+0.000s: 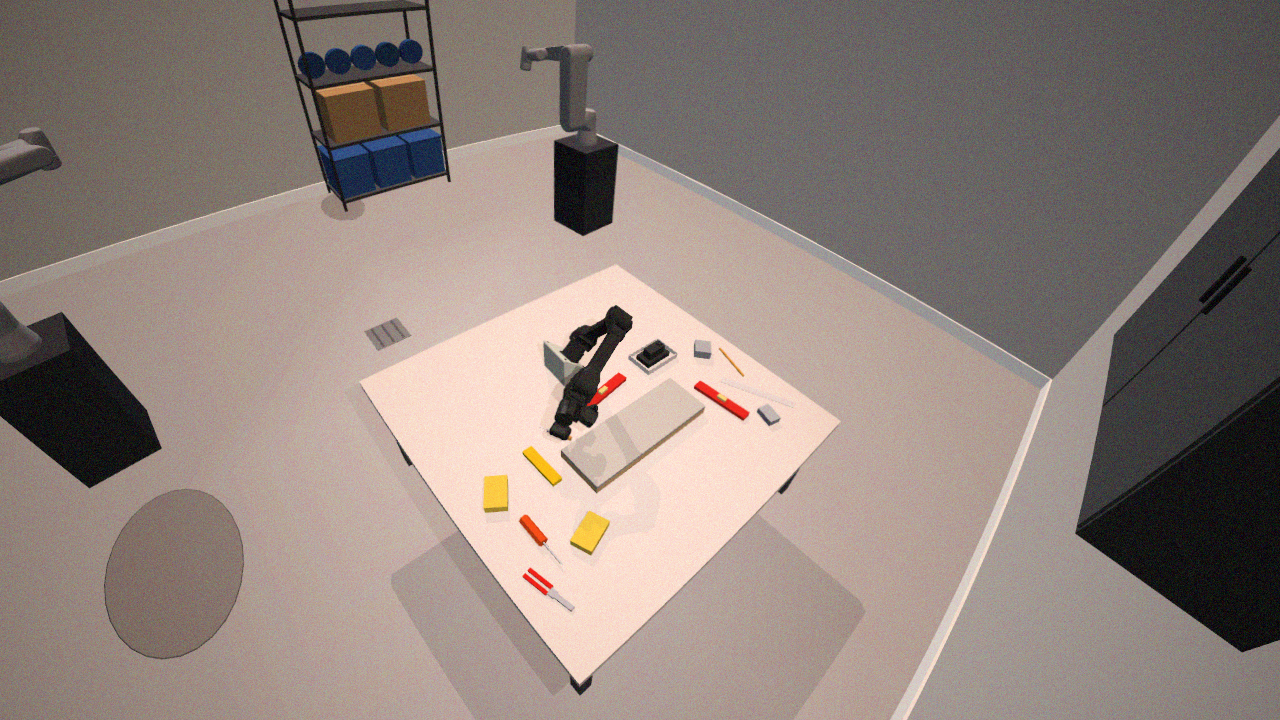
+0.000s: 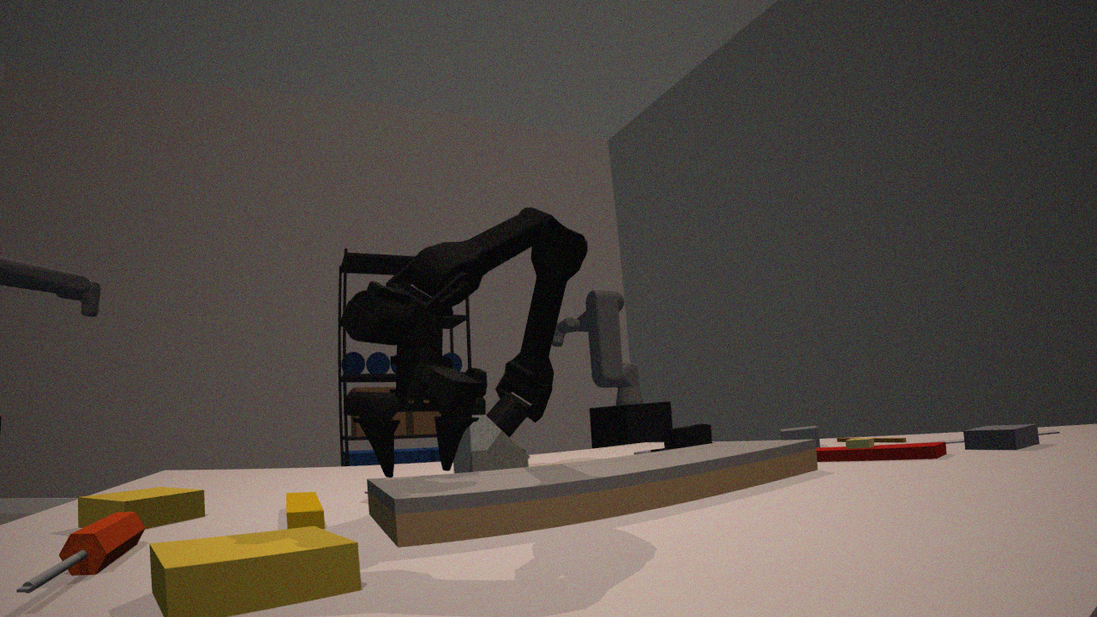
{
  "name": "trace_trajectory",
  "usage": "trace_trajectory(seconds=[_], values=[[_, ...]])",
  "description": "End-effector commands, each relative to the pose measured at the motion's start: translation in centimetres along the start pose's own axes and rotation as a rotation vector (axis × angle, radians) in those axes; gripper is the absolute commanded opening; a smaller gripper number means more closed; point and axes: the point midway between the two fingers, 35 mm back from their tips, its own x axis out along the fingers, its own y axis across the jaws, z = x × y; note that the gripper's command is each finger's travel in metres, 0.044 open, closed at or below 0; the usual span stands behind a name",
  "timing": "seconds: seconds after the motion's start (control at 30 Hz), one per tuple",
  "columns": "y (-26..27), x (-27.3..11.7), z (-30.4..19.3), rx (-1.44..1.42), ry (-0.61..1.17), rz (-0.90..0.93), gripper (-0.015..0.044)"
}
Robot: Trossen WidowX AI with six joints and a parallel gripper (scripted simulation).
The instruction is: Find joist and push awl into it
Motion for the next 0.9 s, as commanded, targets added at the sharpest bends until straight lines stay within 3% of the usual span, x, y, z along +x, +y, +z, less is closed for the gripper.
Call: trace_trajectory(seconds=[0.0,0.63,0.87], values=[[0.0,0.7,0.1,0.004,-0.003,0.001,0.0440],[0.1,3.5,0.3,0.004,-0.004,0.003,0.0440],[0.1,3.5,0.3,0.004,-0.004,0.003,0.0256]])
